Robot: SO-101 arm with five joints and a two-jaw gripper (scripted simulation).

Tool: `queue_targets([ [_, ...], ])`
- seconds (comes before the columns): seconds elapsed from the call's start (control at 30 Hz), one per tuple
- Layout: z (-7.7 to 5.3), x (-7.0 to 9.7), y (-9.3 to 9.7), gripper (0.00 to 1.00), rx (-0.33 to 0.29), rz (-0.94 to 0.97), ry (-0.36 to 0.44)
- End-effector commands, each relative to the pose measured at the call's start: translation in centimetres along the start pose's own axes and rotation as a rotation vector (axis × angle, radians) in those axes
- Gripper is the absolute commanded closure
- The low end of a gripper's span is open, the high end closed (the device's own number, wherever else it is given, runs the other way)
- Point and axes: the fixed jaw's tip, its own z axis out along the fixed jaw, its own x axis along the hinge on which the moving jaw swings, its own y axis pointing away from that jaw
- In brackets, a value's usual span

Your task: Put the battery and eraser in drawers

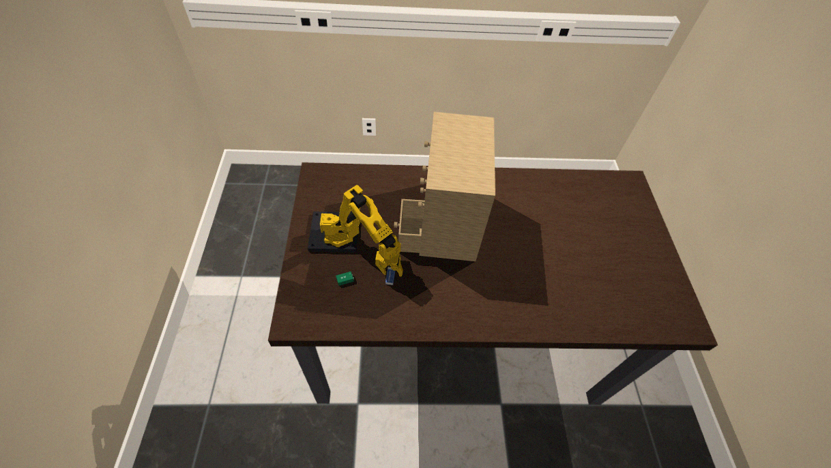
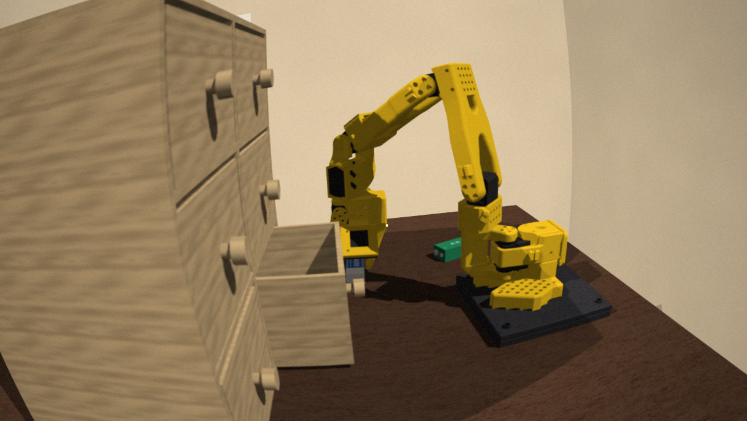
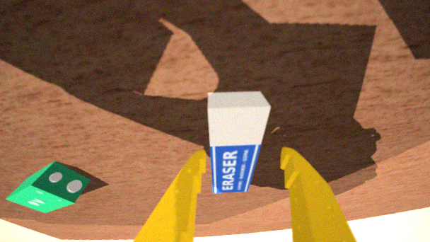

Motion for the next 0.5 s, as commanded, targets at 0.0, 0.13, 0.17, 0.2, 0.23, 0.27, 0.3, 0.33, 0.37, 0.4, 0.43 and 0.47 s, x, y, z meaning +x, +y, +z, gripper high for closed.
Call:
queue_targets([
  [0.0,0.46,-0.35,0.33,0.73,-0.016,0.001,-0.014],
  [0.13,0.51,-0.38,0.36,0.73,-0.016,0.001,-0.014],
  [0.17,0.54,-0.39,0.38,0.73,-0.016,0.001,-0.014],
  [0.2,0.57,-0.41,0.40,0.73,-0.016,0.001,-0.014],
  [0.23,0.59,-0.43,0.42,0.73,-0.016,0.001,-0.014],
  [0.27,0.62,-0.44,0.43,0.73,-0.016,0.001,-0.014],
  [0.3,0.64,-0.46,0.45,0.73,-0.016,0.001,-0.014],
  [0.33,0.66,-0.47,0.46,0.73,-0.016,0.001,-0.014],
  [0.37,0.66,-0.47,0.46,0.73,-0.016,0.001,-0.014],
  [0.4,0.66,-0.47,0.46,0.73,-0.016,0.001,-0.014],
  [0.43,0.66,-0.47,0.46,0.73,-0.016,0.001,-0.014],
  [0.47,0.66,-0.47,0.46,0.73,-0.016,0.001,-0.014],
])
